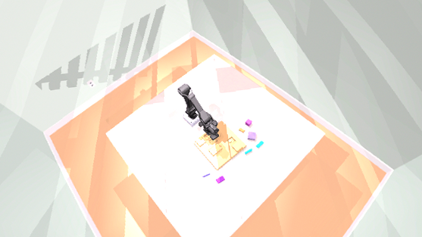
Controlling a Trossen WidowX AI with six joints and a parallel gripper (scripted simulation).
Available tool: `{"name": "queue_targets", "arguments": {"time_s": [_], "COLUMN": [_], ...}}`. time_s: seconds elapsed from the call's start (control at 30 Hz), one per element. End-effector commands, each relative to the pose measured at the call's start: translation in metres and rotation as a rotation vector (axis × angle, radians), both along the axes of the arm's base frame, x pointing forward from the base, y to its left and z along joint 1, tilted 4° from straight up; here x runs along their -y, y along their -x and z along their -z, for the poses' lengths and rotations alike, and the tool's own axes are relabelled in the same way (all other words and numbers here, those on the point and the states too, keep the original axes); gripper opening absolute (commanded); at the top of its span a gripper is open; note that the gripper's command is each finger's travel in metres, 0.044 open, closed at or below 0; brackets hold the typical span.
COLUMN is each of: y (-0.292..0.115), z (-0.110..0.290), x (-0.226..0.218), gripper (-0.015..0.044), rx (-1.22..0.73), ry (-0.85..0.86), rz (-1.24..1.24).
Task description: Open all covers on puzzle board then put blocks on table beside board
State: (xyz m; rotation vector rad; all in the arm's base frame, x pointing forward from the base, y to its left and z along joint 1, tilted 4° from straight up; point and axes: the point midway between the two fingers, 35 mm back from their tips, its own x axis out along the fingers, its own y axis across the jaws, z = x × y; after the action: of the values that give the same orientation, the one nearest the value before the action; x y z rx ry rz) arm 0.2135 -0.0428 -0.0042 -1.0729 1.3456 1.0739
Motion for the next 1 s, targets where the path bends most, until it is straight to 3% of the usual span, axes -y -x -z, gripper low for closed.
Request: {"name": "queue_targets", "arguments": {"time_s": [0.0, 0.97], "y": [0.005, 0.007], "z": [0.002, -0.019], "x": [-0.006, -0.019], "gripper": [0.0, 0.0], "rx": [-0.008, -0.008], "ry": [-0.006, -0.007], "rz": [0.002, 0.002]}}
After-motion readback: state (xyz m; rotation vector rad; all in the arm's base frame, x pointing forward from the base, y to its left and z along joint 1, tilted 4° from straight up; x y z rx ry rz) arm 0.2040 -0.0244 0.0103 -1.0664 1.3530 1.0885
